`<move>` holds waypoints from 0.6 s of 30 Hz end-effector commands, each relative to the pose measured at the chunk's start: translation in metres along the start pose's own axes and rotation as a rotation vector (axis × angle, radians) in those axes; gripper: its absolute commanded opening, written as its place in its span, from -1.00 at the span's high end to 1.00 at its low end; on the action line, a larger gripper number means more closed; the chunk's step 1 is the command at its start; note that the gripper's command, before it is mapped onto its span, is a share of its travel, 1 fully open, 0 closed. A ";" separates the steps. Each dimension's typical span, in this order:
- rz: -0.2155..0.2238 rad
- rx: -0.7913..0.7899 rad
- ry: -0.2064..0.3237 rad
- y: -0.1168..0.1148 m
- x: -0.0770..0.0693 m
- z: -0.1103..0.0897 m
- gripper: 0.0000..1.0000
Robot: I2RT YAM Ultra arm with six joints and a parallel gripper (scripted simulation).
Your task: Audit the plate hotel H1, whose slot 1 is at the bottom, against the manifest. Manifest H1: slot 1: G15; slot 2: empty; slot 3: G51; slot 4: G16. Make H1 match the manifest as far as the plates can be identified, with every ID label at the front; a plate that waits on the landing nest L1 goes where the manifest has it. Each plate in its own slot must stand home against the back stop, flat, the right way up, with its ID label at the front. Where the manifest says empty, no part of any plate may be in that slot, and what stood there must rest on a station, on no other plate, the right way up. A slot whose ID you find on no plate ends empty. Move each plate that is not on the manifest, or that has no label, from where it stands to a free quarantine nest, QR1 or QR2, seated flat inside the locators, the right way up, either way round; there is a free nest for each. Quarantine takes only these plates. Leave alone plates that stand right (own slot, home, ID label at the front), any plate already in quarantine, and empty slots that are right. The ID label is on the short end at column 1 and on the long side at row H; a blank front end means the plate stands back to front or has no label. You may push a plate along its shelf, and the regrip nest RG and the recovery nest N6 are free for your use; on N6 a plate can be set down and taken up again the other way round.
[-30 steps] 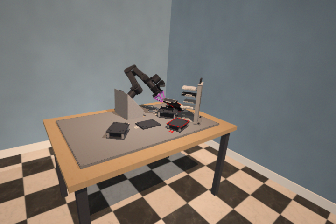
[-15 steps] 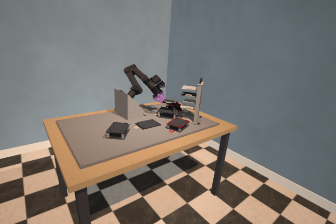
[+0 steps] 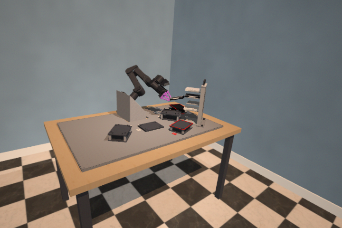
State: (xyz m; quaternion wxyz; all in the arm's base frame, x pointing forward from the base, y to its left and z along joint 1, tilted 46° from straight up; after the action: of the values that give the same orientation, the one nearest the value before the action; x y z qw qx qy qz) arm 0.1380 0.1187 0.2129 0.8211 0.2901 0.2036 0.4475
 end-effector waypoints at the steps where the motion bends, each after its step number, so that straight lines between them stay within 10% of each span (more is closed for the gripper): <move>1: -0.026 0.108 0.164 -0.013 0.000 -0.034 -0.72; 18: -0.038 0.120 0.178 -0.016 0.006 -0.042 -0.72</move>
State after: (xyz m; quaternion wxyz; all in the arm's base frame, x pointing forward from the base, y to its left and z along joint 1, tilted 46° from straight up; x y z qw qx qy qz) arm 0.1243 0.1273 0.1815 0.7905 0.2897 0.2874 0.4568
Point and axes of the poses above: the point where the finger pads meet when closed, its own x axis out along the fingers, its own y axis across the jaws, z = x × y, the point moved 9 cm from there along -x, back along the fingers, and after that the axes turned 10 degrees about x, right-handed, at the moved point
